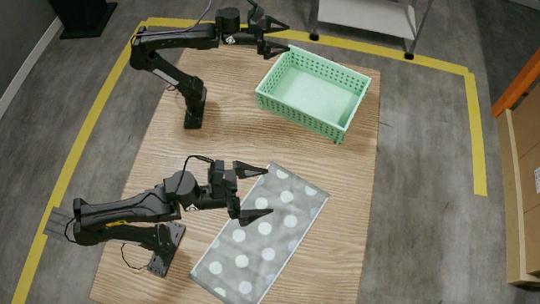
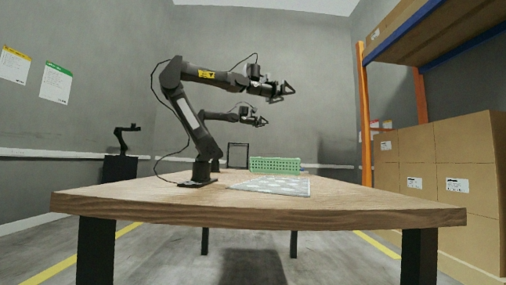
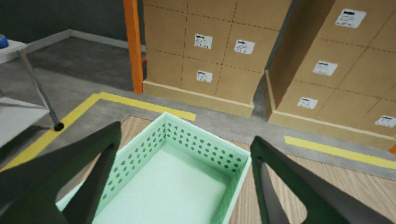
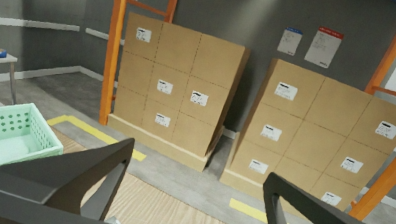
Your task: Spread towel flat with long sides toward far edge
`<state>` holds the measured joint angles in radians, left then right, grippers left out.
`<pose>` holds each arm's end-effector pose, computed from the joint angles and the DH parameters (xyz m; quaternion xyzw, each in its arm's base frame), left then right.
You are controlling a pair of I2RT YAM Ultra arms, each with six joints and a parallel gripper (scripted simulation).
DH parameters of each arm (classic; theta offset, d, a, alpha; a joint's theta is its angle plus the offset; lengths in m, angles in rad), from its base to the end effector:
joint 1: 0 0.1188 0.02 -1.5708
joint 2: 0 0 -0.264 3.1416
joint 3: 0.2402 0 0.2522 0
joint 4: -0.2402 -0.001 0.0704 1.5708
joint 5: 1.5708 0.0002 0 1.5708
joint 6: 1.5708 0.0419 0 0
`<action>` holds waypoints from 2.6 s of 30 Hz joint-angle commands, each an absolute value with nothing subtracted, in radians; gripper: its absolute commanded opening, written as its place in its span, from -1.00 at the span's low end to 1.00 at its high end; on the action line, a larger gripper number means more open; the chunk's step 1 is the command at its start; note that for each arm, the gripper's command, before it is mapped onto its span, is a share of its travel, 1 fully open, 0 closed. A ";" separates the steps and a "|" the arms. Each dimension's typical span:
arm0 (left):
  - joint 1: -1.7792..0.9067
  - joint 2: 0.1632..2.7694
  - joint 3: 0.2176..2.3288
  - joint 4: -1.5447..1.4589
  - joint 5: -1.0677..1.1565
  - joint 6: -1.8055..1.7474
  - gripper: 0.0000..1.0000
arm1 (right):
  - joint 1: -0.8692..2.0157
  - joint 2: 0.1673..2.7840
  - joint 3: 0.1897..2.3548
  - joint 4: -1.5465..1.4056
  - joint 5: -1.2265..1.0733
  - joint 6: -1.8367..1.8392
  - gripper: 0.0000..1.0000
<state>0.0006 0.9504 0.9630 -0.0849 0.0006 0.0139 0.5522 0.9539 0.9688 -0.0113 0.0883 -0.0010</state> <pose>0.2227 0.0011 0.3884 0.0051 0.7322 0.0047 0.6811 0.1917 0.1149 0.3980 -0.1625 0.6869 0.1626 0.6895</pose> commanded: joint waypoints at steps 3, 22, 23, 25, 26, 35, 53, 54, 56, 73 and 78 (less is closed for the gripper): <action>0.000 0.937 0.992 0.012 -0.001 -0.007 1.00 | 0.426 0.923 0.975 0.013 0.082 -0.005 1.00; 0.000 0.941 0.994 0.017 -0.002 -0.003 1.00 | -0.007 0.929 0.984 0.017 -0.007 0.005 1.00; 0.000 0.941 0.994 0.017 -0.002 -0.003 1.00 | -0.008 0.929 0.984 0.015 -0.007 0.005 1.00; 0.000 0.942 0.994 0.017 -0.002 -0.003 1.00 | -0.008 0.930 0.984 0.015 -0.007 0.006 1.00; 0.000 0.942 0.994 0.017 -0.002 -0.003 1.00 | -0.008 0.930 0.984 0.015 -0.007 0.006 1.00; -0.143 0.973 1.018 -0.256 -0.053 0.055 -0.32 | 0.080 1.015 0.984 -0.102 -0.118 -0.116 -0.32; -0.393 1.195 1.151 -0.643 -0.133 0.003 -0.32 | 0.232 1.288 1.110 -0.304 -0.255 -0.335 -0.32; -0.407 1.227 1.169 -0.667 -0.132 -0.007 -0.32 | 0.243 1.322 1.138 -0.329 -0.261 -0.352 -0.32; -0.432 1.272 1.190 -0.705 -0.128 -0.016 -0.32 | 0.262 1.370 1.167 -0.359 -0.274 -0.381 -0.32; -0.571 1.720 1.442 -0.970 -0.005 -0.055 -0.32 | 0.403 1.846 1.575 -0.689 -0.348 -0.609 -0.32; -0.604 1.896 1.565 -1.060 0.048 -0.037 -0.32 | 0.445 2.032 1.777 -0.833 -0.363 -0.684 -0.32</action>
<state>-0.5774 1.8282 1.4925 -0.9760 -0.0029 -0.0460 0.4145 1.9575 1.6768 -0.7147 -0.3309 -0.6186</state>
